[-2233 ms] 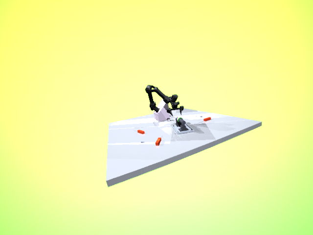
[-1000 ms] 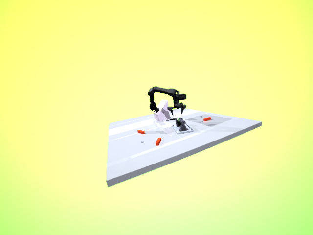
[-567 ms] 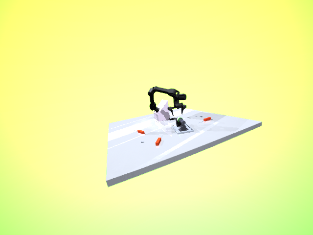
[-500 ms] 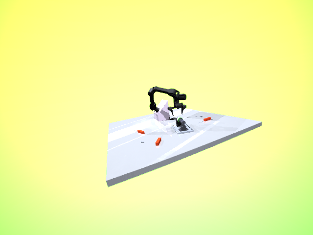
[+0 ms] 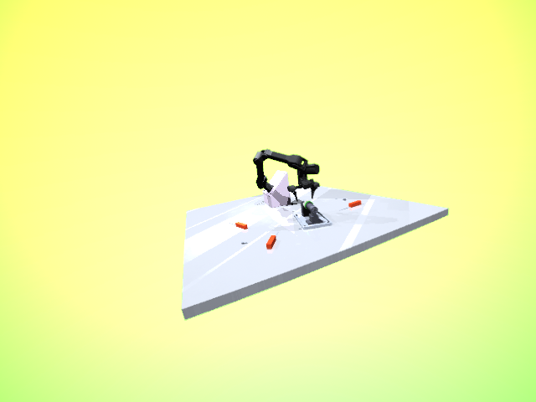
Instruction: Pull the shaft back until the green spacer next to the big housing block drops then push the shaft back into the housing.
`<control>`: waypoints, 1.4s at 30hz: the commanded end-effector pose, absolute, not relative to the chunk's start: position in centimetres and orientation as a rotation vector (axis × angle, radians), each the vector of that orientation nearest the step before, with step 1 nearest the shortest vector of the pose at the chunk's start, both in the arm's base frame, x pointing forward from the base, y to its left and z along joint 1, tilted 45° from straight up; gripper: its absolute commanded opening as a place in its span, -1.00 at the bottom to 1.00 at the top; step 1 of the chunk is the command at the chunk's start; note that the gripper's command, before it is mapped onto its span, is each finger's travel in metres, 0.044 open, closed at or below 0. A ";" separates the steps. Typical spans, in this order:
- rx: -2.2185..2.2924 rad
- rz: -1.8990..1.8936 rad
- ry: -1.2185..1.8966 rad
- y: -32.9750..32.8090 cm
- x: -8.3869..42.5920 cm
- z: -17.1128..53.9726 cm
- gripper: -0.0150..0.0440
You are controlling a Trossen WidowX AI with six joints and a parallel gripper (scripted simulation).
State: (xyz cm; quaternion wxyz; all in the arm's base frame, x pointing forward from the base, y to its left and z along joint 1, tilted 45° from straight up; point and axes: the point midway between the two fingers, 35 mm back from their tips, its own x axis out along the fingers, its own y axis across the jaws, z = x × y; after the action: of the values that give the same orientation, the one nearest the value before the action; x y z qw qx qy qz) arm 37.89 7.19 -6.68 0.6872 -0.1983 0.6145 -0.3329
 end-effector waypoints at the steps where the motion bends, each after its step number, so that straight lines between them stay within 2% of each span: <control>1: -0.451 -0.747 1.377 6.6 37.8 -7.1 1.00; 42: -0.452 -0.748 1.376 5.4 37.8 -8.3 1.00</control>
State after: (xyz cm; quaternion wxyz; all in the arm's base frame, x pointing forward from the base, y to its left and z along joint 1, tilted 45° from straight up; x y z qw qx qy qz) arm 37.76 5.48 -8.31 0.6858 -0.1991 0.6152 -0.3341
